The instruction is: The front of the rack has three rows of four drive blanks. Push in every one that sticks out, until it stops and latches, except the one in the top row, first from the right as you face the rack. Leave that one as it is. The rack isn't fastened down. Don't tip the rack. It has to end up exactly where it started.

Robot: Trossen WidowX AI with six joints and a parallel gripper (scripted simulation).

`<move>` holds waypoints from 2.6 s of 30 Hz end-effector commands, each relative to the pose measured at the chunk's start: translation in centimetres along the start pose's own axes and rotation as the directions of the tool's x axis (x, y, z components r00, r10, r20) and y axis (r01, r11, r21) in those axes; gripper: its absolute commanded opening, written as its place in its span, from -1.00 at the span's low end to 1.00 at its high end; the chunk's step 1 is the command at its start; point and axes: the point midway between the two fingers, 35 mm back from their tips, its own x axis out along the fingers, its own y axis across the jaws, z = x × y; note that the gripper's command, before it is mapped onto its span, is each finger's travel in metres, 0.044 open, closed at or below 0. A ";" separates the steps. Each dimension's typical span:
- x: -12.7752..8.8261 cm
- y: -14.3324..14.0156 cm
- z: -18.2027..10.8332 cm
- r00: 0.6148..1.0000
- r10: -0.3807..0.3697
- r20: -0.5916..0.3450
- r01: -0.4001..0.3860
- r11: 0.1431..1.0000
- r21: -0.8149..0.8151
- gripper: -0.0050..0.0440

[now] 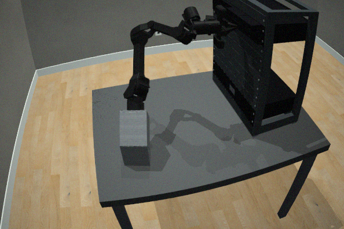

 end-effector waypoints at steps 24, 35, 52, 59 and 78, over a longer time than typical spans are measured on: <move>1.0 -1.6 1.3 0.999 -0.039 0.019 0.039 0.999 -0.038 -0.80; 1.0 -1.6 1.3 0.999 -0.039 0.019 0.039 0.999 -0.038 -0.80; -0.1 -1.6 1.3 0.999 -0.039 0.019 0.039 0.999 -0.038 -0.80; -3.2 -1.6 1.3 0.999 -0.039 0.019 0.039 0.999 -0.038 -0.80; -8.3 -4.0 0.7 0.999 -0.039 0.019 0.039 0.999 -0.038 -0.80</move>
